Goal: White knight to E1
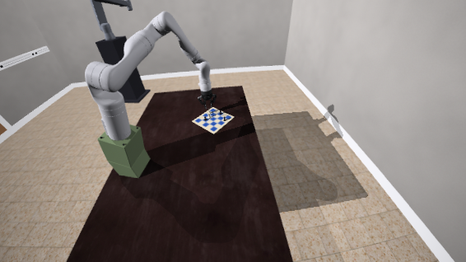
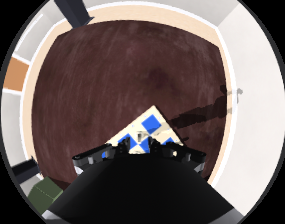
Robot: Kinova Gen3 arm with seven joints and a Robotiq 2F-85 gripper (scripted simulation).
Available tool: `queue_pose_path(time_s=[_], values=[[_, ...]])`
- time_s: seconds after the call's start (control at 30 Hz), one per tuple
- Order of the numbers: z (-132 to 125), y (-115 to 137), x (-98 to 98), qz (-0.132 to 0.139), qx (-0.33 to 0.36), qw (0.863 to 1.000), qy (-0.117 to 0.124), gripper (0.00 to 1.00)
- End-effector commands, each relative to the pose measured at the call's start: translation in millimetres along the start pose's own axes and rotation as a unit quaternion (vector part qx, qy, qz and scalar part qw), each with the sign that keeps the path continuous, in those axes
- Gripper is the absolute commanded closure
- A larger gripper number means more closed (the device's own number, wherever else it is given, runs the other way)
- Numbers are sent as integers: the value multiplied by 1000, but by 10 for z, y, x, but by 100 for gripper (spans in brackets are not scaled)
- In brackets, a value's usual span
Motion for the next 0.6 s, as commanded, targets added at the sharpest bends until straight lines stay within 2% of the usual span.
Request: queue_pose_path(time_s=[0.0,0.57], values=[[7,7,-11,1,0,1000,-1,63],[7,7,20,1,0,1000,-1,63]])
Point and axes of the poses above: the point where the finger pads meet when closed, its own x axis out along the fingers, its own z axis across the jaws, y = z × x, the point moved 4 cm from there along -x, back along the fingers, and after that the axes turned 9 degrees about -x, right-handed, at the moved point
